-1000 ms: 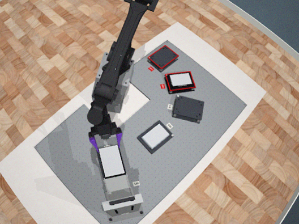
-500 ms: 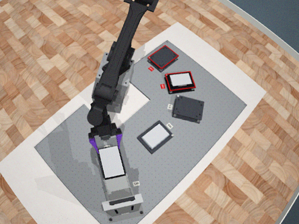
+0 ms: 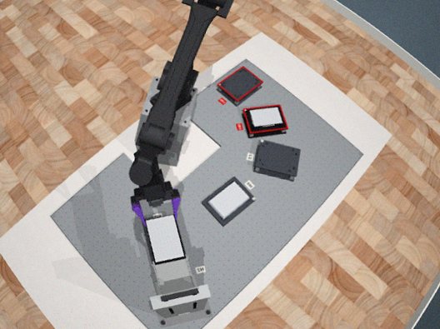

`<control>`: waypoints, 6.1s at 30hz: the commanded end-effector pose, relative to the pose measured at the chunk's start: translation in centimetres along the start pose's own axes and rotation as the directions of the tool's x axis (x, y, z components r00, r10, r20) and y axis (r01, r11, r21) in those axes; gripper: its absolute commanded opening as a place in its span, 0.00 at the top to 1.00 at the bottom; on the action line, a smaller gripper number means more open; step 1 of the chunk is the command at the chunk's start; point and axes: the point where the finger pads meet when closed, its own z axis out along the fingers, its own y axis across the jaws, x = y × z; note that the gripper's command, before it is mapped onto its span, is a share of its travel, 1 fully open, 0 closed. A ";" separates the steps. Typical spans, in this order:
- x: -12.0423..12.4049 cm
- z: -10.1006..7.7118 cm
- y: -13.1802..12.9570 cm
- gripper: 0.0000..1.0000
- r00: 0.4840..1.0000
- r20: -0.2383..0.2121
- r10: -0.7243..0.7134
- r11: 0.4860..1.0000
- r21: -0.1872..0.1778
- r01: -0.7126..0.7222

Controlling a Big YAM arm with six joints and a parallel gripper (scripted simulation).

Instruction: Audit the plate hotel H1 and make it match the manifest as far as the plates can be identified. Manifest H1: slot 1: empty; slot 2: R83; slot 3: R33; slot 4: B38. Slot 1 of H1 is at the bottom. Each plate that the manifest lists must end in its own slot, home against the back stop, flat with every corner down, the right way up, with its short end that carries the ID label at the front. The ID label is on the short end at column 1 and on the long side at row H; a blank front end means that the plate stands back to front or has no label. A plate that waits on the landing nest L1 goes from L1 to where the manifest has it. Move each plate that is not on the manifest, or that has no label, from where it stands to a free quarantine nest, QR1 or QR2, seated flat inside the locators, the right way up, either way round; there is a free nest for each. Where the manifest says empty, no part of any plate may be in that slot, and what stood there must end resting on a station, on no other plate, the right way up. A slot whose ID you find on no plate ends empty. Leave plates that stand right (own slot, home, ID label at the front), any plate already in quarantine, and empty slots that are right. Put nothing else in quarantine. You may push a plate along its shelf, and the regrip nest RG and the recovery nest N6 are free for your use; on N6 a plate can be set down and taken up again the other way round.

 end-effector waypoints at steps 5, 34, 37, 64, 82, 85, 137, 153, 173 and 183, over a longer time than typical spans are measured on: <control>-3.9 0.8 -0.6 0.14 0.997 0.065 -0.032 0.999 0.010 0.031; -4.7 2.1 -1.0 0.14 0.997 0.067 -0.025 1.000 0.017 0.024; -4.9 2.3 -0.5 0.14 0.997 0.067 -0.031 0.999 0.010 0.031; -5.6 3.6 -0.8 0.14 0.997 0.067 -0.026 1.000 0.013 0.025; -4.5 3.2 -0.6 0.14 0.999 0.048 -0.022 1.000 0.013 0.021; -4.5 3.2 -0.6 0.14 0.999 0.048 -0.022 1.000 0.013 0.021; -5.4 6.4 -0.4 0.00 0.998 0.052 -0.020 1.000 0.008 0.020; -5.2 5.8 -0.6 0.00 0.999 0.049 -0.020 1.000 0.012 0.020; -3.2 2.5 -0.6 0.00 0.999 0.048 -0.026 1.000 0.017 0.025; -2.2 1.5 -0.7 0.00 0.999 0.048 -0.024 1.000 0.020 0.023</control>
